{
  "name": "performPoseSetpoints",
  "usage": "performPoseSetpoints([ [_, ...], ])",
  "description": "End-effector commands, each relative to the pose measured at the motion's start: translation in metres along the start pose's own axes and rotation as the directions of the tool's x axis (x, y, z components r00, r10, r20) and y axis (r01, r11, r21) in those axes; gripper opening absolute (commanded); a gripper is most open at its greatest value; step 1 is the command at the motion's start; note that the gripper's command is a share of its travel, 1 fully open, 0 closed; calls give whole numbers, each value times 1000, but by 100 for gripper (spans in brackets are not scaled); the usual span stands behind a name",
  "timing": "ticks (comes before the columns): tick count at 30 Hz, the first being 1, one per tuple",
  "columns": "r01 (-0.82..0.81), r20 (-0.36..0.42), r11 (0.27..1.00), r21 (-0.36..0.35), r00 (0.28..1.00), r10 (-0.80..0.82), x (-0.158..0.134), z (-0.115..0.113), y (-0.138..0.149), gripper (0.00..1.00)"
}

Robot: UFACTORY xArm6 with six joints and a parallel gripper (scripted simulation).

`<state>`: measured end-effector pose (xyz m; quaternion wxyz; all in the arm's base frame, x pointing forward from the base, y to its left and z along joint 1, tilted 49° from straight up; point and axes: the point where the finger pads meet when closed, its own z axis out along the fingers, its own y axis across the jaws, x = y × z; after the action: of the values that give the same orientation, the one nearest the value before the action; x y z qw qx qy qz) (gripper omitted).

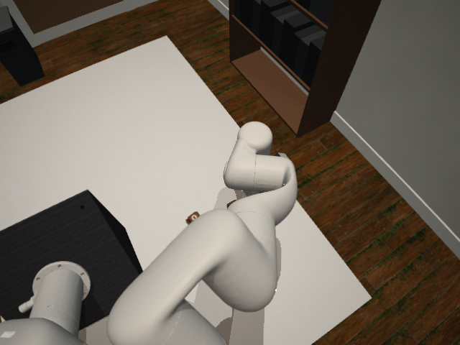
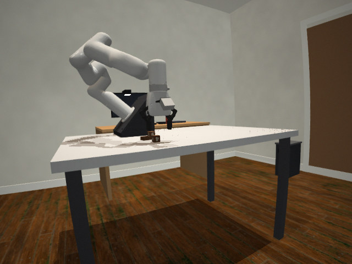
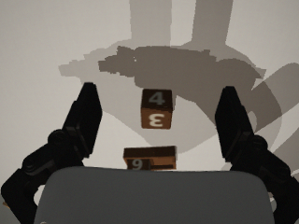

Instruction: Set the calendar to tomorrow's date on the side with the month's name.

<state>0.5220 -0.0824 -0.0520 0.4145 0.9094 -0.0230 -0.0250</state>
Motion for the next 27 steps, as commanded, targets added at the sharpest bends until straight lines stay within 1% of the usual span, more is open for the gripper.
performPoseSetpoints([
  [1, -1, -4, 1000, 1, 1000, 1, 1, 3, 0, 100],
  [4, -1, -4, 1000, 1, 1000, 1, 2, 11, 0, 100],
  [6, -1, -4, 1000, 1, 1000, 1, 2, 11, 0, 100],
  [13, -1, -4, 1000, 1, 1000, 1, 2, 28, 0, 100],
  [27, -1, -4, 1000, 1, 1000, 1, 2, 29, 0, 100],
])
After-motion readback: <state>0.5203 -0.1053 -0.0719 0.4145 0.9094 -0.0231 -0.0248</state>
